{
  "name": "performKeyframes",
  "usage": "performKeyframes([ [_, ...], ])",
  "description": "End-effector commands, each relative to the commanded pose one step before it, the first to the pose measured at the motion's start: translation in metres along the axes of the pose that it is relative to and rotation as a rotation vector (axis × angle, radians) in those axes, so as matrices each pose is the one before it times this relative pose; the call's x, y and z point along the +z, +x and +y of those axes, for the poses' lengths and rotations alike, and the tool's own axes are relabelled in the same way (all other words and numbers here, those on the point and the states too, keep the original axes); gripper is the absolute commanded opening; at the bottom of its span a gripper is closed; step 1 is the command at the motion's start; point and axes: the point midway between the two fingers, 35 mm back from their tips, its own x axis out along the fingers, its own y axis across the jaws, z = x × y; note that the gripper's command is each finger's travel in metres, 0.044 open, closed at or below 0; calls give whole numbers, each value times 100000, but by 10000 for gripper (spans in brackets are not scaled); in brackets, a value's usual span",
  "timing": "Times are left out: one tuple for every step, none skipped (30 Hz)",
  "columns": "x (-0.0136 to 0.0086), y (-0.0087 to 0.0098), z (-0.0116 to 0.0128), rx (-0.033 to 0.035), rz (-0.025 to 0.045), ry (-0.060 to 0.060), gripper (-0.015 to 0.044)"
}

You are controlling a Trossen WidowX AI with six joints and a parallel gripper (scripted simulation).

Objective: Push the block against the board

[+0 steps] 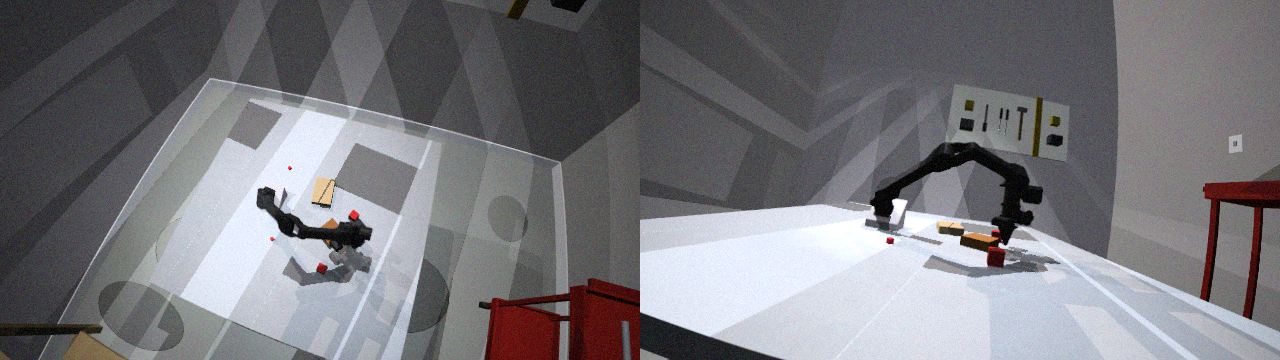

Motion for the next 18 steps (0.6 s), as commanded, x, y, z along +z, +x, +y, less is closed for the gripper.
performKeyframes([
  [-84, 954, -39, -577, -325, -678, 0],
  [-10, 0, 2, 1, 1, 0, 0],
  [-20, -1, 3, 1, 1, -1, 0],
  [-29, -1, 5, 2, 2, -1, 0],
  [-39, -2, 6, 2, 2, -1, 0],
  [-49, -2, 8, 2, 3, -2, 0],
  [-57, -3, 9, 3, 4, -2, 0],
  [-60, -3, 9, 3, 4, -2, 0],
  [-60, -3, 9, 3, 4, -2, 0],
  [-61, -3, 9, 3, 4, -2, 0],
  [-60, -3, 9, 3, 4, -2, 0],
  [-60, -2, 9, 3, 4, -2, 0],
  [-60, -2, 9, 3, 4, -2, 0],
  [-61, -2, 8, 3, 4, -2, 0],
  [-61, -2, 8, 3, 4, -2, 0],
  [-61, -2, 8, 2, 4, -2, 0],
  [-61, -2, 8, 2, 4, -2, 0],
  [-62, -2, 8, 2, 4, -2, 0],
])
